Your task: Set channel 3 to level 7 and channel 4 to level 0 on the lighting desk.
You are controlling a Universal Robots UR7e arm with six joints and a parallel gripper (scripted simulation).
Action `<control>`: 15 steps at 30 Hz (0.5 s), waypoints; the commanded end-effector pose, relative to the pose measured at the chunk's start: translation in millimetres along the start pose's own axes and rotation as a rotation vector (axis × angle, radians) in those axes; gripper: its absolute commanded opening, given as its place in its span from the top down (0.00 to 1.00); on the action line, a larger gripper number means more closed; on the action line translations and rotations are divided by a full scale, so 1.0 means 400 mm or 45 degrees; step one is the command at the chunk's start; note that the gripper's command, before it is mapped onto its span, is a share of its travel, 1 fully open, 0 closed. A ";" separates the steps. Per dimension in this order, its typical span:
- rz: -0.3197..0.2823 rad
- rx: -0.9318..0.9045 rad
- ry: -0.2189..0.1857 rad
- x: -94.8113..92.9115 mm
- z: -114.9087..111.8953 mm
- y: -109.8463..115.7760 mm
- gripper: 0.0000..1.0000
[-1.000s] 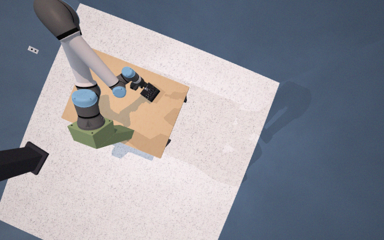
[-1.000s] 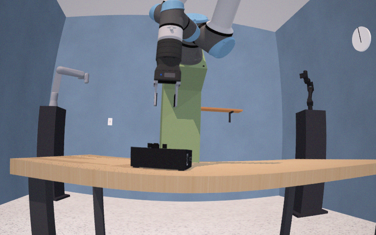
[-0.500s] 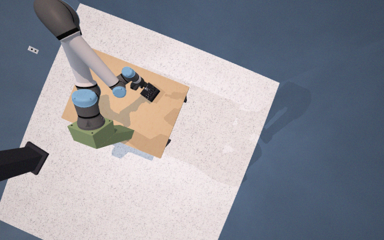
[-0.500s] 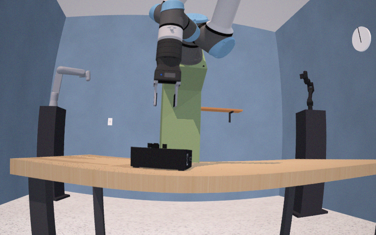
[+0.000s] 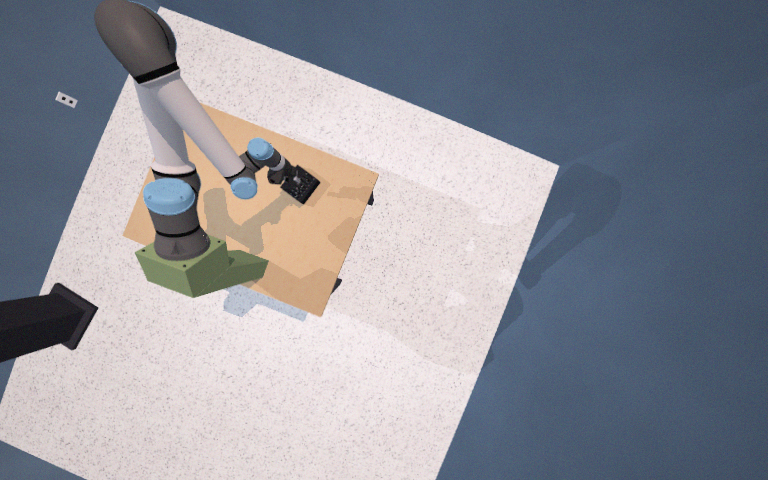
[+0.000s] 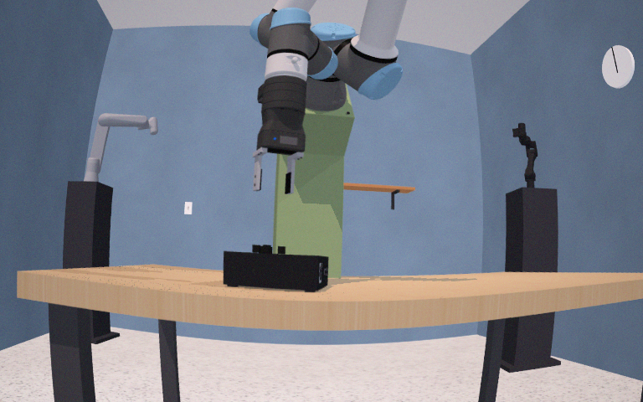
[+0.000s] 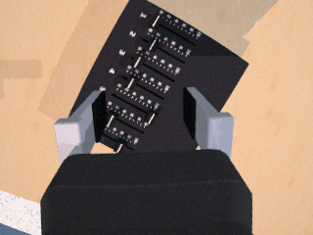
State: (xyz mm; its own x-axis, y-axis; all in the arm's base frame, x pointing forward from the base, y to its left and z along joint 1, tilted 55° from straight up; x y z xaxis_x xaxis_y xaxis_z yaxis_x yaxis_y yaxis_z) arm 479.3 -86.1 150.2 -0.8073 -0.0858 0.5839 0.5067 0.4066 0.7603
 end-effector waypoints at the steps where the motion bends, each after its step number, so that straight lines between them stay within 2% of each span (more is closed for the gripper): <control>1: -0.013 0.321 -0.003 -0.037 -0.022 -0.020 0.00; 3: -0.013 0.321 -0.003 -0.037 -0.022 -0.020 0.00; 15: -0.011 0.983 -0.006 -0.116 -0.050 -0.065 0.00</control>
State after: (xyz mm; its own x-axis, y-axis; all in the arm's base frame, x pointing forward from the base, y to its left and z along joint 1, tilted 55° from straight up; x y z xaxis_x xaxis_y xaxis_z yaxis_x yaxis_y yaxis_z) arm 500.6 -105.0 118.0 -0.7991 -0.0829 0.5954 0.2860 0.8187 0.4978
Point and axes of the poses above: the point where the finger pads meet when closed, its own x axis back along the fingers, its own z axis across the jaws, y = z × x, the point moved 2 cm from there along x, back along the fingers, and after that the axes turned 6 degrees about x, right-handed, at the moved point
